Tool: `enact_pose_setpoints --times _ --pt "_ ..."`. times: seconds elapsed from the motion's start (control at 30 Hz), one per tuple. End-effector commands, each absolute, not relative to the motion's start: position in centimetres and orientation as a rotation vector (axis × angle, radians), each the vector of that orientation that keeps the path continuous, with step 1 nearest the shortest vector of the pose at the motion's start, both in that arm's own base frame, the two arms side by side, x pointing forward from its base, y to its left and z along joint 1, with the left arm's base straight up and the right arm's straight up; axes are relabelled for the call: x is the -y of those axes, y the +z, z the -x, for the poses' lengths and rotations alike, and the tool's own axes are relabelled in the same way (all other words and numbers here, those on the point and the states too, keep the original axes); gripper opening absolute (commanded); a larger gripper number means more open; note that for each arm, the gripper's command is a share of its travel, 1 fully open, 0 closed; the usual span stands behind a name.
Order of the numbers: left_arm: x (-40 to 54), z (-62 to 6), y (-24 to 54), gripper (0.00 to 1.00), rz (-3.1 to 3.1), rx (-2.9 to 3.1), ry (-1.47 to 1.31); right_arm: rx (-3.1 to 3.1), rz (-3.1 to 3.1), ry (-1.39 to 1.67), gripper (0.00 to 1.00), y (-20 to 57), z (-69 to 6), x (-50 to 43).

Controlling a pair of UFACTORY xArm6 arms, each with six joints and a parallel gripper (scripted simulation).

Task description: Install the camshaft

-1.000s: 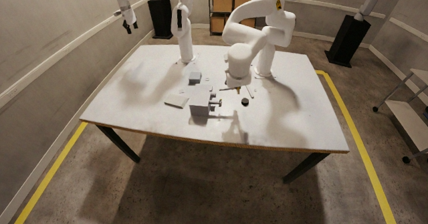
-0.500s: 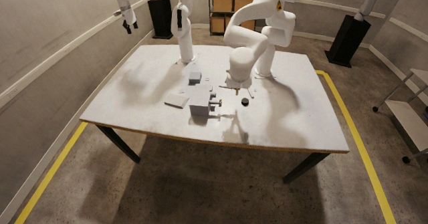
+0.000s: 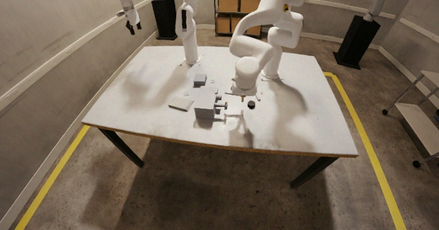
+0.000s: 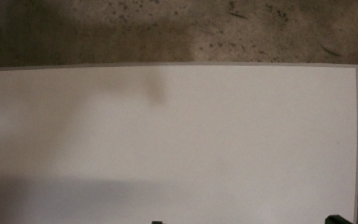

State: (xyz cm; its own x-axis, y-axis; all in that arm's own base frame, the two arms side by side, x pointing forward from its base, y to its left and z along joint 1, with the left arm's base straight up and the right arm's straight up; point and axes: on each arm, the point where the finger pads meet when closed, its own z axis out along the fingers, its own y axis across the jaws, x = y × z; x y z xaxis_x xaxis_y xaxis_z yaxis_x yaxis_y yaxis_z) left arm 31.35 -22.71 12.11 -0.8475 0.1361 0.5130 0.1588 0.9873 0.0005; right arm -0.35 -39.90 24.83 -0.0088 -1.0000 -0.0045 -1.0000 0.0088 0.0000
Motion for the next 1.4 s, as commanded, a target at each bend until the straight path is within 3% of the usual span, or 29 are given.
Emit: enact_pose_setpoints --times 0.0,1.37 --pt "22.8 -31.5 11.0 0.09 0.208 2.600 -0.055 -2.231 2.212 0.000 1.00 25.0 0.4 40.0" --pt "22.8 -31.5 9.2 0.09 0.208 2.601 -0.055 -2.231 2.212 0.000 1.00 25.0 0.4 40.0"
